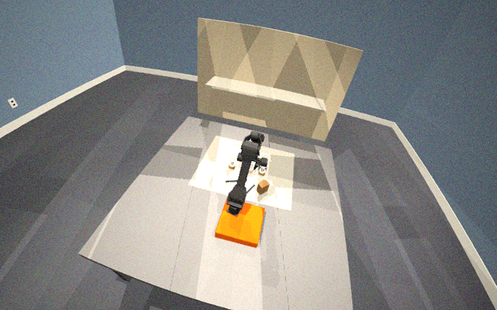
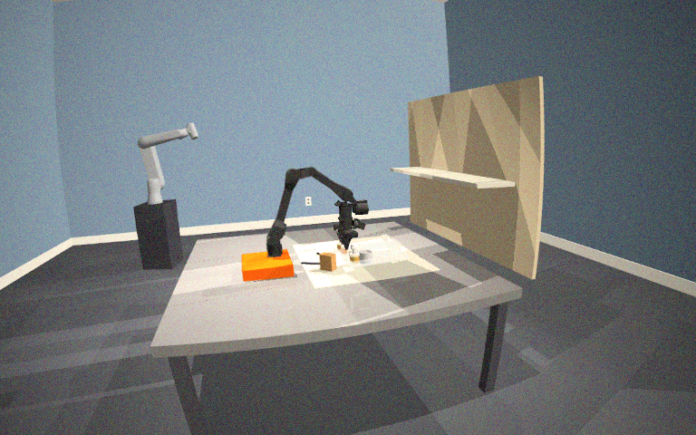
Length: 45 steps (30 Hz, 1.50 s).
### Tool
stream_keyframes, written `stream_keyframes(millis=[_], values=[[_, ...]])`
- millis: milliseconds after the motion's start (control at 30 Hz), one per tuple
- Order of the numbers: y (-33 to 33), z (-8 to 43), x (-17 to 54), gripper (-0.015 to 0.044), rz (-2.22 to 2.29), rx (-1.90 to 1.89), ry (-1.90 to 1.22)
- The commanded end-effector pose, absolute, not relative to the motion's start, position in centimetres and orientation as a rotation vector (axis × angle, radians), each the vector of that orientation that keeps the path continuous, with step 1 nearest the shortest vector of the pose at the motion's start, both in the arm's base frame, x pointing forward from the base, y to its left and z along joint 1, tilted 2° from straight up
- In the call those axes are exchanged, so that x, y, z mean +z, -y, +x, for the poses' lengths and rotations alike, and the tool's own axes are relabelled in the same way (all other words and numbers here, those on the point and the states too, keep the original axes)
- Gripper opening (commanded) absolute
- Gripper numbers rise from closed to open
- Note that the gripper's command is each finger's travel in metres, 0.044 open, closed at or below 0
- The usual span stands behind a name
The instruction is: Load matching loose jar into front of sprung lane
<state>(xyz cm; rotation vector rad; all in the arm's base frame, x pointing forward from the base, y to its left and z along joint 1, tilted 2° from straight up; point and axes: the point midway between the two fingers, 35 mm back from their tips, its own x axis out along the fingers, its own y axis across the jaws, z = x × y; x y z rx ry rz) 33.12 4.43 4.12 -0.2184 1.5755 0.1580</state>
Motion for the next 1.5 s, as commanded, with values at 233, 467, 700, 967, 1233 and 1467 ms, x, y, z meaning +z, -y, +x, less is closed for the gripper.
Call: stream_keyframes(millis=[233,467,700,967,1233,1467], values=[[-4.73,34.59,4.66,0.0,-0.215,0.155,-1.542],[-4.81,34.88,4.79,0.0,-0.215,0.156,-1.542],[-4.86,35.05,4.96,0.0,-0.215,0.156,-1.542],[-4.82,35.06,4.96,0.0,-0.215,0.156,-1.542],[-4.76,35.08,4.9,0.0,-0.215,0.155,-1.542],[-4.76,35.08,4.85,0.0,-0.215,0.155,-1.542]])
